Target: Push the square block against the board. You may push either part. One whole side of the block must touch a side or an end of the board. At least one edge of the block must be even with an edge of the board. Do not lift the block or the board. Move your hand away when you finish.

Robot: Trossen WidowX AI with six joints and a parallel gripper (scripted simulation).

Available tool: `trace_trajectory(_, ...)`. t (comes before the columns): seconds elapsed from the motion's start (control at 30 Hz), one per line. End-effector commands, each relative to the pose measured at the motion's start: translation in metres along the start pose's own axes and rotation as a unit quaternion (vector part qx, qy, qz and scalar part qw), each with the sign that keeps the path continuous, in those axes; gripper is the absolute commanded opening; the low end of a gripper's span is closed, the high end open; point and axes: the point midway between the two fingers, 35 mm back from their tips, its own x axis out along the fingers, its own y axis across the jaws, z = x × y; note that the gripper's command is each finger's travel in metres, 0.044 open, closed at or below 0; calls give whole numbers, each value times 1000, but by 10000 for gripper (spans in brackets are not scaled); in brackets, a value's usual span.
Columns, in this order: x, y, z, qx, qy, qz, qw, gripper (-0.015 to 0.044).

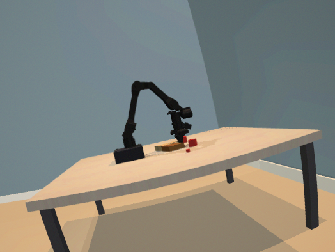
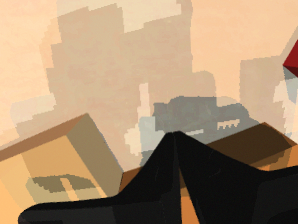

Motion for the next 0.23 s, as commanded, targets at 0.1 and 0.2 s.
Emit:
trace_trajectory(0.1, 1, 1, 1, -2, 3, 2, 1000, 0)
trace_trajectory(0.2, 0, 1, 6, -2, 3, 2, 1000, 0)
